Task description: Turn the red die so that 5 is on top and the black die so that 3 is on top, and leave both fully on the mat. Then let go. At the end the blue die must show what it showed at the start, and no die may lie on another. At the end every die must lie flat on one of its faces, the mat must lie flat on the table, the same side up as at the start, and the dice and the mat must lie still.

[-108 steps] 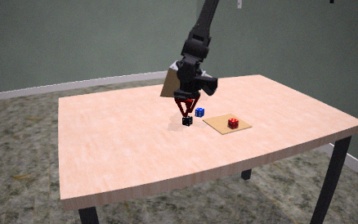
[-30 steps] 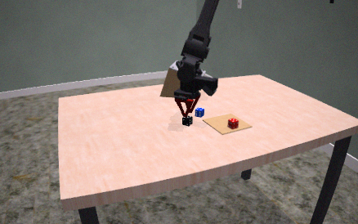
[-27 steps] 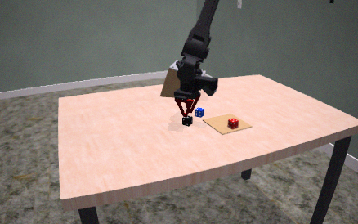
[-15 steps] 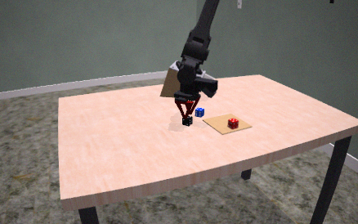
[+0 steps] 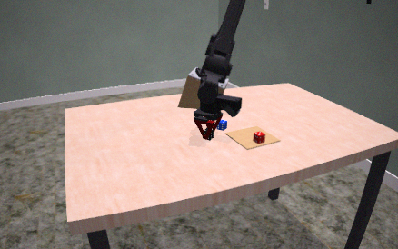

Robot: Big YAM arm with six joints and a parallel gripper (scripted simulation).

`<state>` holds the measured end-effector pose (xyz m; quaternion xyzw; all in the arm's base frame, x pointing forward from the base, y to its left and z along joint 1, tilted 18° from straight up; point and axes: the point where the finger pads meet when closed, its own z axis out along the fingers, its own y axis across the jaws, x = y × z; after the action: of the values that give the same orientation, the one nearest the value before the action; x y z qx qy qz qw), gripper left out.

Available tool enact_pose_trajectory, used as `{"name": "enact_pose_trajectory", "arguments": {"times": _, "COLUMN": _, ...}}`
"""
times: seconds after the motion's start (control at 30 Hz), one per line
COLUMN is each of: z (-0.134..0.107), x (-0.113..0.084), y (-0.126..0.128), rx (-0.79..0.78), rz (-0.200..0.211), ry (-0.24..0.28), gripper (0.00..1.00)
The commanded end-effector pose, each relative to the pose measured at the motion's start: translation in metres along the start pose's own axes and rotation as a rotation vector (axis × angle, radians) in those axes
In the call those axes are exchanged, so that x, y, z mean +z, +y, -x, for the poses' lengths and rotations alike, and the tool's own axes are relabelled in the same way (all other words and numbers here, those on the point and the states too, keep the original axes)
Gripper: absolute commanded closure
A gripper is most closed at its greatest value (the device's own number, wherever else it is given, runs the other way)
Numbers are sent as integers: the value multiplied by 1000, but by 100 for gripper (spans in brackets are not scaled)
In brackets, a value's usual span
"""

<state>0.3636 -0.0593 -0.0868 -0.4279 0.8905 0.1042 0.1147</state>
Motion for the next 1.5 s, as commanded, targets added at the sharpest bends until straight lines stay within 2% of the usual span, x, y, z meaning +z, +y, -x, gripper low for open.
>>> {"name": "enact_pose_trajectory", "arguments": {"times": 0.0, "z": 8, "x": 1, "y": -5, "rx": -8, "rz": -21, "ry": -10, "gripper": 56}}
{"name": "enact_pose_trajectory", "arguments": {"times": 0.13, "z": 6, "x": 5, "y": -4, "rx": -9, "rz": -14, "ry": -7, "gripper": 56}}
{"name": "enact_pose_trajectory", "arguments": {"times": 0.23, "z": 8, "x": 1, "y": -6, "rx": -12, "rz": -23, "ry": -11, "gripper": 56}}
{"name": "enact_pose_trajectory", "arguments": {"times": 1.3, "z": 8, "x": 1, "y": -6, "rx": -12, "rz": -23, "ry": -11, "gripper": 56}}
{"name": "enact_pose_trajectory", "arguments": {"times": 1.33, "z": 8, "x": 1, "y": -6, "rx": -12, "rz": -23, "ry": -11, "gripper": 75}}
{"name": "enact_pose_trajectory", "arguments": {"times": 1.47, "z": 8, "x": 1, "y": -6, "rx": -12, "rz": -23, "ry": -11, "gripper": 75}}
